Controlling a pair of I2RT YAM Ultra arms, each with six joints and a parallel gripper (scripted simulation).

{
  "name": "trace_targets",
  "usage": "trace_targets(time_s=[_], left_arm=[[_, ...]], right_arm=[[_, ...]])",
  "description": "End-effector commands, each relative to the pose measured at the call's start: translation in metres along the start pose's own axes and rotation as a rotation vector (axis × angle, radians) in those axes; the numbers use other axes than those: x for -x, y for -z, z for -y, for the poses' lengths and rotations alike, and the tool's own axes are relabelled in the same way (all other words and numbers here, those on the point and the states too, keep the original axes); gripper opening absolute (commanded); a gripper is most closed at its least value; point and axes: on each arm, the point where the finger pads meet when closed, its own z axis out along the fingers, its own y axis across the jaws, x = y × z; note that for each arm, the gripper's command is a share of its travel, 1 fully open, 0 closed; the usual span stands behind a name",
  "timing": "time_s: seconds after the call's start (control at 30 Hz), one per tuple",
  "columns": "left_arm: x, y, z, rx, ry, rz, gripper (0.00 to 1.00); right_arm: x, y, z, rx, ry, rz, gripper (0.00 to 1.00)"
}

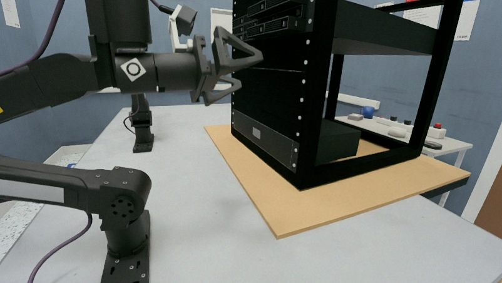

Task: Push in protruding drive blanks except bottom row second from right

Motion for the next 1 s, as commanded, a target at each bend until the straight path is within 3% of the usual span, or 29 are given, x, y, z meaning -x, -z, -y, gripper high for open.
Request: trace_targets(time_s=[0.0,0.33,0.7,0.77,0.97], left_arm=[[0.004,-0.001,-0.002,-0.005,0.013,0.015,1.00],[-0.004,0.001,0.026,-0.112,0.007,-0.047,1.00],[-0.006,0.016,0.088,-0.376,-0.025,-0.112,1.00],[-0.006,0.016,0.088,-0.376,-0.025,-0.112,1.00],[0.002,0.033,0.124,-0.554,-0.055,-0.105,1.00]], right_arm=[[0.012,-0.001,0.017,-0.171,0.092,-0.098,1.00],[0.052,-0.006,-0.004,-0.137,0.261,-0.087,1.00],[0.146,-0.013,-0.052,-0.051,0.666,-0.051,1.00],[0.146,-0.013,-0.052,-0.051,0.666,-0.051,1.00],[0.186,-0.017,-0.072,-0.020,0.842,-0.037,1.00]])
